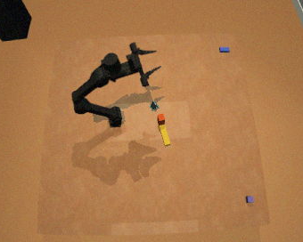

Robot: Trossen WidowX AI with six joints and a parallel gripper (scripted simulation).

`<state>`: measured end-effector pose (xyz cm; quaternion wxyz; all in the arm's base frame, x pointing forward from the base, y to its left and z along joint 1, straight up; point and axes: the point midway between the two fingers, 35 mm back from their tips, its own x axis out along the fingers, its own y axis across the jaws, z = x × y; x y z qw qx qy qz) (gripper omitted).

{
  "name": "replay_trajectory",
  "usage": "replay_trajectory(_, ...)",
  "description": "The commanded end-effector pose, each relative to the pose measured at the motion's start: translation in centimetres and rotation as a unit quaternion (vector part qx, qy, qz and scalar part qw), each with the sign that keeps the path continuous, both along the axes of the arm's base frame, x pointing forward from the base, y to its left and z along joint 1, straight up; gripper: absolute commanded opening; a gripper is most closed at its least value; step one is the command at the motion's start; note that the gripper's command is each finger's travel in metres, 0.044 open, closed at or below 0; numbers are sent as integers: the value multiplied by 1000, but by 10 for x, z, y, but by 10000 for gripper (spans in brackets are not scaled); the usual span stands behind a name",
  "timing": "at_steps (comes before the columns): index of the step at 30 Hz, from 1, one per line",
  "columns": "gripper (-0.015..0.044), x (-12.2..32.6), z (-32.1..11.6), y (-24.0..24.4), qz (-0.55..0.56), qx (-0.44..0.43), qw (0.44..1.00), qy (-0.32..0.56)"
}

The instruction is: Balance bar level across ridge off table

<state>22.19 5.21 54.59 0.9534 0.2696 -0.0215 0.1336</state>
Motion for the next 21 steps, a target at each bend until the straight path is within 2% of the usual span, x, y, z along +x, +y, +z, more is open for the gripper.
replay_trajectory(1, 315, 29, -33, -5, -22, 11, 997, 74)
replay_trajectory(11, 315, 80, -114, -27, -82, 46, 964, 247)
replay_trajectory(21, 315, 103, -196, -57, -154, 92, 896, 407)
